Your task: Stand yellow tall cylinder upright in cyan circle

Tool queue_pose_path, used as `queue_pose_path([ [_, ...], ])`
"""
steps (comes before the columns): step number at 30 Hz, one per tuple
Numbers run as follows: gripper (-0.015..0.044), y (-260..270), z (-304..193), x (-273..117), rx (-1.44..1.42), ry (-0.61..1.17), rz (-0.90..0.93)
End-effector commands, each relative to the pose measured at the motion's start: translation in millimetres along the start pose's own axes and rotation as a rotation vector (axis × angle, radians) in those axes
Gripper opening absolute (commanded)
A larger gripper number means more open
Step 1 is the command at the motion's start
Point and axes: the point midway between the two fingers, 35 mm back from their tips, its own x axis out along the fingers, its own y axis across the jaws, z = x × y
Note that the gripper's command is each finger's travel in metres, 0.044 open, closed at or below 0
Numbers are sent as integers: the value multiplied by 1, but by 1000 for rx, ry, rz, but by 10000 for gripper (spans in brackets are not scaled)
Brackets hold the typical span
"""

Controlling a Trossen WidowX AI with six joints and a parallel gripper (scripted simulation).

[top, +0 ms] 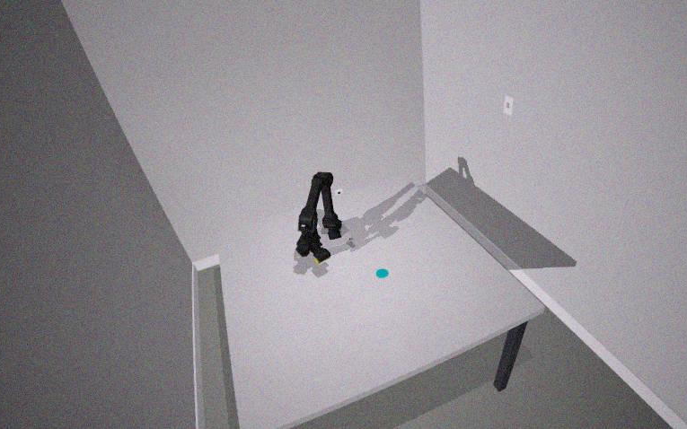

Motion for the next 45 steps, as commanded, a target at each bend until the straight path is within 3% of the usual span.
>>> queue_pose_path([
  [1,105,-1,0,-15,-3,-7,4],
  [7,105,2,-3,-20,-38,-7,4],
  [45,105,88,-54,-32,-915,-6,11],
])
